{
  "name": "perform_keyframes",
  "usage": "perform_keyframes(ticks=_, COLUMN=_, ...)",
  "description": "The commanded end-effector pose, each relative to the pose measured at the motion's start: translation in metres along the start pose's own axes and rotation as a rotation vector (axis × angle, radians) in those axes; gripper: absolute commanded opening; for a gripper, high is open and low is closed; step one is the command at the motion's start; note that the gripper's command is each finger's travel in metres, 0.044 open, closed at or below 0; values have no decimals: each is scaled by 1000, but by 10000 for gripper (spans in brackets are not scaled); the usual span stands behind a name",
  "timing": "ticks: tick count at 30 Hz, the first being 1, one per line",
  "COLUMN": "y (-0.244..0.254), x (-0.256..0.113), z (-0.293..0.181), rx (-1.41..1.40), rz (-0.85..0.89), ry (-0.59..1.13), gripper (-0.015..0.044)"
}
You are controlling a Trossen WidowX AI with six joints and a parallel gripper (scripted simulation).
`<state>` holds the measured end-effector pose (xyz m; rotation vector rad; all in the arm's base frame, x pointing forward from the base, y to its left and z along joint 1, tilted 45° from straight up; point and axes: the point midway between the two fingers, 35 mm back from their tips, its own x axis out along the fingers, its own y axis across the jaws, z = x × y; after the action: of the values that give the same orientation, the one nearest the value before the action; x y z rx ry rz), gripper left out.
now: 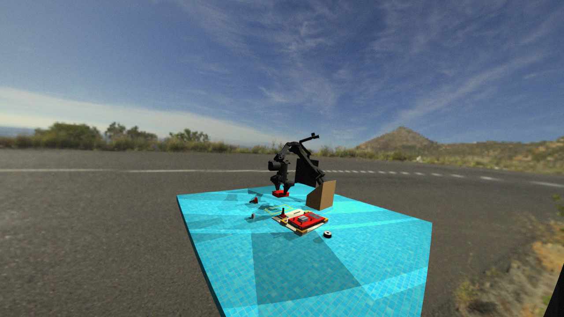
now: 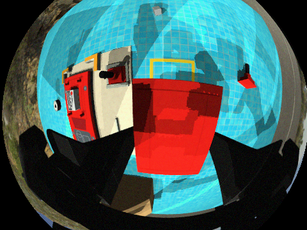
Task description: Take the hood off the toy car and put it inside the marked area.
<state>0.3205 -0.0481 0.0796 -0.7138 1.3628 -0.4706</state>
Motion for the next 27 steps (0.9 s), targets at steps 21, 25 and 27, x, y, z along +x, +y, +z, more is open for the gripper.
perform_keyframes(ticks=21, y=-2, x=14, z=-1, rx=-10, rz=-3, ry=1, gripper=0)
perform_keyframes(ticks=25, y=-2, x=16, z=-1, rx=-9, rz=-3, ry=1, gripper=0)
perform_keyframes(ticks=27, y=-2, x=18, z=-1, rx=-9, rz=-3, ry=1, gripper=0)
